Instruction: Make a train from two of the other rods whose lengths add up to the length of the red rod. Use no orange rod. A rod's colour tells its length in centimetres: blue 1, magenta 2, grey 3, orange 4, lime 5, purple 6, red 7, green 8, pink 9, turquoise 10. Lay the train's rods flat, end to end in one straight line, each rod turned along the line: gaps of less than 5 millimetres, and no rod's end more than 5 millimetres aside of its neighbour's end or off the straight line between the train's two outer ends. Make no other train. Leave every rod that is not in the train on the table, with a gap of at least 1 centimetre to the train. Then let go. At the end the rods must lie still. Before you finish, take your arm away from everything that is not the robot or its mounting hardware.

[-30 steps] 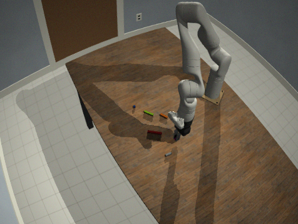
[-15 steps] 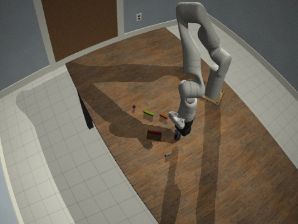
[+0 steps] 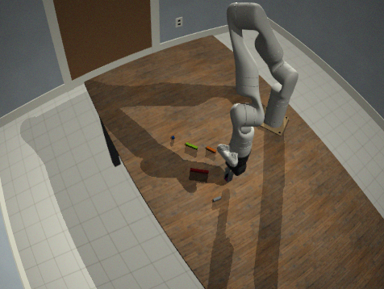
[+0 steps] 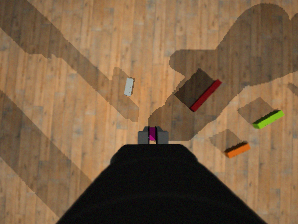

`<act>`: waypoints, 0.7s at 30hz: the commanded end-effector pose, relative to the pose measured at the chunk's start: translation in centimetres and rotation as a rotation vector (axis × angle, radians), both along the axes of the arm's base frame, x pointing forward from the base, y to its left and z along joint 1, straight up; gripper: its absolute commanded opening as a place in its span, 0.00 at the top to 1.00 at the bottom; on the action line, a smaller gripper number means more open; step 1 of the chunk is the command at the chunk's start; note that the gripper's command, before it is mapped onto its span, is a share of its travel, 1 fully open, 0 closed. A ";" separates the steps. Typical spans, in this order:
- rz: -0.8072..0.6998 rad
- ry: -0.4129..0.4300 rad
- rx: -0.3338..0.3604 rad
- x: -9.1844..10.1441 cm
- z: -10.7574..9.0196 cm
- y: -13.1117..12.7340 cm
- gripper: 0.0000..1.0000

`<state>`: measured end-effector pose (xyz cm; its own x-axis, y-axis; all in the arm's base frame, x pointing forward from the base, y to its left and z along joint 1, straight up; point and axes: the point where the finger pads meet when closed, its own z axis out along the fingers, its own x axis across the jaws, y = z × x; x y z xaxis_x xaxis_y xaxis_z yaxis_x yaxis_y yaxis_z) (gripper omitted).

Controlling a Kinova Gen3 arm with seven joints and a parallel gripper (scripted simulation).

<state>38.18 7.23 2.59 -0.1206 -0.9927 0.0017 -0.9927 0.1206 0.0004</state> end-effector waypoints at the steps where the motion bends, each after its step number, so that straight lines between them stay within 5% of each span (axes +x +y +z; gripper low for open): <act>1: -0.010 -0.003 0.002 0.0 0.0 0.0 0.76; 21: -0.016 -0.004 0.003 0.1 0.0 0.1 0.76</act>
<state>38.17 7.22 2.58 -0.1240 -0.9923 0.0024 -0.9923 0.1240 0.0004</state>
